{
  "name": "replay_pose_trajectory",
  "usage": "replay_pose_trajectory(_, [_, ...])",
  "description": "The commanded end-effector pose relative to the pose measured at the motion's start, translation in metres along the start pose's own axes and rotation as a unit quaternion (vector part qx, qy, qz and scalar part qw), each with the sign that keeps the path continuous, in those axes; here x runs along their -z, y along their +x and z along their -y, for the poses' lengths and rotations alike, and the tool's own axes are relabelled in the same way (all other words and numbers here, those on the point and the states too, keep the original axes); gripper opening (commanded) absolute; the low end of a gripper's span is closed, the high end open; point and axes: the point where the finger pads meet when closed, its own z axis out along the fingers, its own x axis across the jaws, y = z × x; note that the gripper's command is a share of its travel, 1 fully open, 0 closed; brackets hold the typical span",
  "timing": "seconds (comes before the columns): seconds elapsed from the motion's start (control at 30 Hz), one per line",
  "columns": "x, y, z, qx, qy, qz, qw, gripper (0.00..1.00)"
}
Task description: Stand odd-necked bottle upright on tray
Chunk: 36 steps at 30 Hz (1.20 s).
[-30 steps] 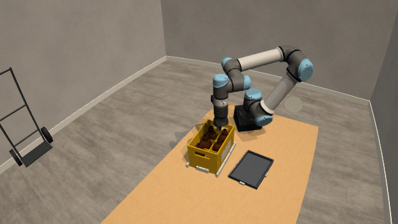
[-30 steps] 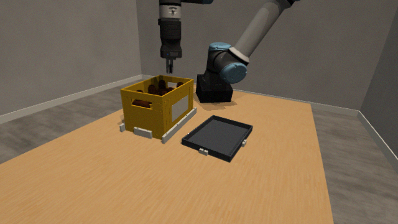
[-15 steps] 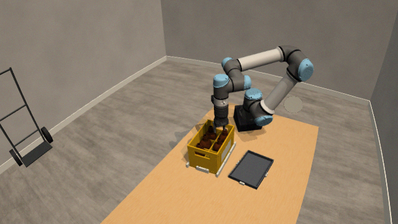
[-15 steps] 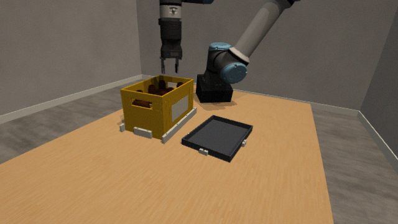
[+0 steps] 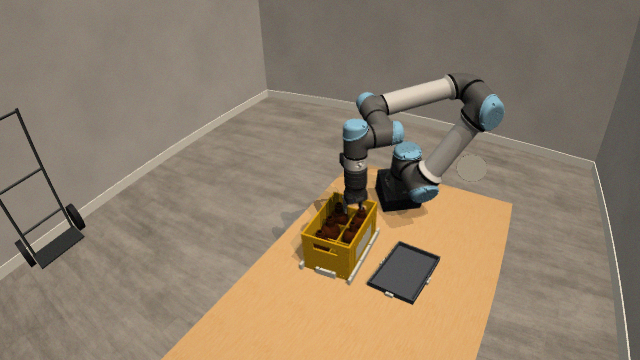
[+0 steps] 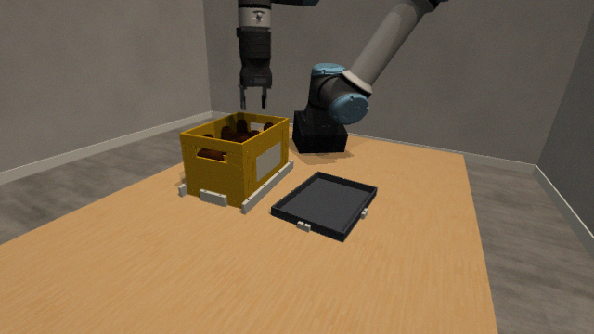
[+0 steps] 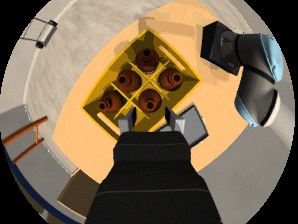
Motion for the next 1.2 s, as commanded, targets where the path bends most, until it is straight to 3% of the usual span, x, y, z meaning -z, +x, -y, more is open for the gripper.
replay_pose_trajectory(0.0, [0.000, 0.000, 0.000, 0.000, 0.000, 0.001, 1.000, 1.00])
replay_pose_trajectory(0.53, [-0.004, 0.000, 0.000, 0.000, 0.000, 0.000, 1.000, 1.00])
replay_pose_trajectory(1.17, [-0.023, -0.001, 0.000, 0.000, 0.000, 0.000, 1.000, 1.00])
